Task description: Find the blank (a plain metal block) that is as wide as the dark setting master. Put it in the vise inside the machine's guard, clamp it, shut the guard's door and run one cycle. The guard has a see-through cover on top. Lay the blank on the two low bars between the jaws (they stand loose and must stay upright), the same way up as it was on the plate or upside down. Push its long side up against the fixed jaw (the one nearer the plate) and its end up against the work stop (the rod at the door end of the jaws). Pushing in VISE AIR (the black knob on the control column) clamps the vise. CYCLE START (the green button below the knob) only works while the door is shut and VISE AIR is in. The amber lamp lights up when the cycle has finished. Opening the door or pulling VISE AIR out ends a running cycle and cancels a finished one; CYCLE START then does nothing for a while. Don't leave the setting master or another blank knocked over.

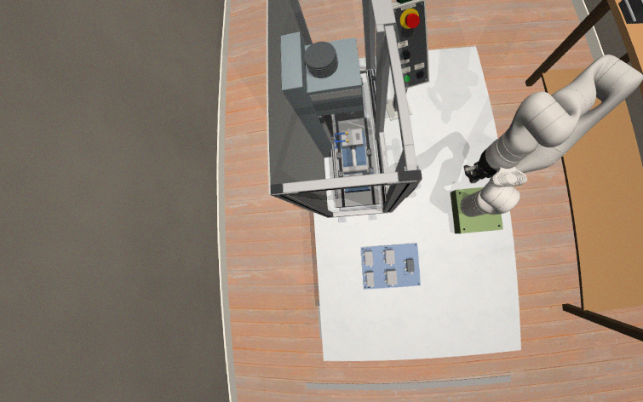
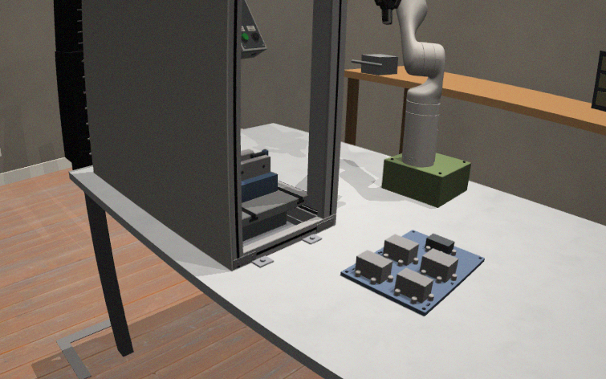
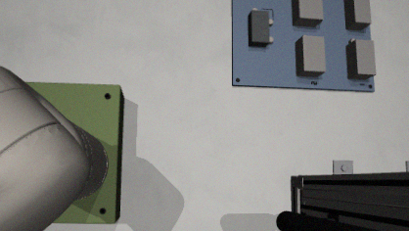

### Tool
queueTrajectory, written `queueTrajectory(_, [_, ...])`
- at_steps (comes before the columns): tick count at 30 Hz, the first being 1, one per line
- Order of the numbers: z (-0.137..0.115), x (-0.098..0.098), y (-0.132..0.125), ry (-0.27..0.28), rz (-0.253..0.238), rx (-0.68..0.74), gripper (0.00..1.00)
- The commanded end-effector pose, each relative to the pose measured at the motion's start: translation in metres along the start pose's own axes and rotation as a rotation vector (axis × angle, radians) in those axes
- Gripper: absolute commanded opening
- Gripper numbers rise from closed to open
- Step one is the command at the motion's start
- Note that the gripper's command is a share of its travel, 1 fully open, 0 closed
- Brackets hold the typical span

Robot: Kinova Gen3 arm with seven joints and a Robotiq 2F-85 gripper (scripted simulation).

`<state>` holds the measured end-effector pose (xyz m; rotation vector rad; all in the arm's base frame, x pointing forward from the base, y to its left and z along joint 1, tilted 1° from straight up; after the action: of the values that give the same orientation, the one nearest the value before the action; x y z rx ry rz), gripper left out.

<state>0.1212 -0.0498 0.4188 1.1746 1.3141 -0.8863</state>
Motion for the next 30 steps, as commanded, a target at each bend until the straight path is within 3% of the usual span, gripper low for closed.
queueTrajectory(1, [0.025,-0.01,-0.025,0.015,0.05,0.122,0.1])
queueTrajectory(12, [0.025,-0.01,-0.025,0.015,0.05,0.122,0.1])
queueTrajectory(17, [0.063,-0.025,-0.066,0.042,0.12,0.323,0.1])
queueTrajectory(30, [0.068,-0.027,-0.073,0.05,0.133,0.352,0.1])
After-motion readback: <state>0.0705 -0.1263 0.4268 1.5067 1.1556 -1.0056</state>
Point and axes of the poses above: the point where the finger pads meet when closed, its own x axis out along the fingers, its own y axis across the jaws, z = x × y, the point moved 3 cm from there along -x, back along the fingers, and after that the axes turned 12 degrees about -x, right-handed, at the moved point
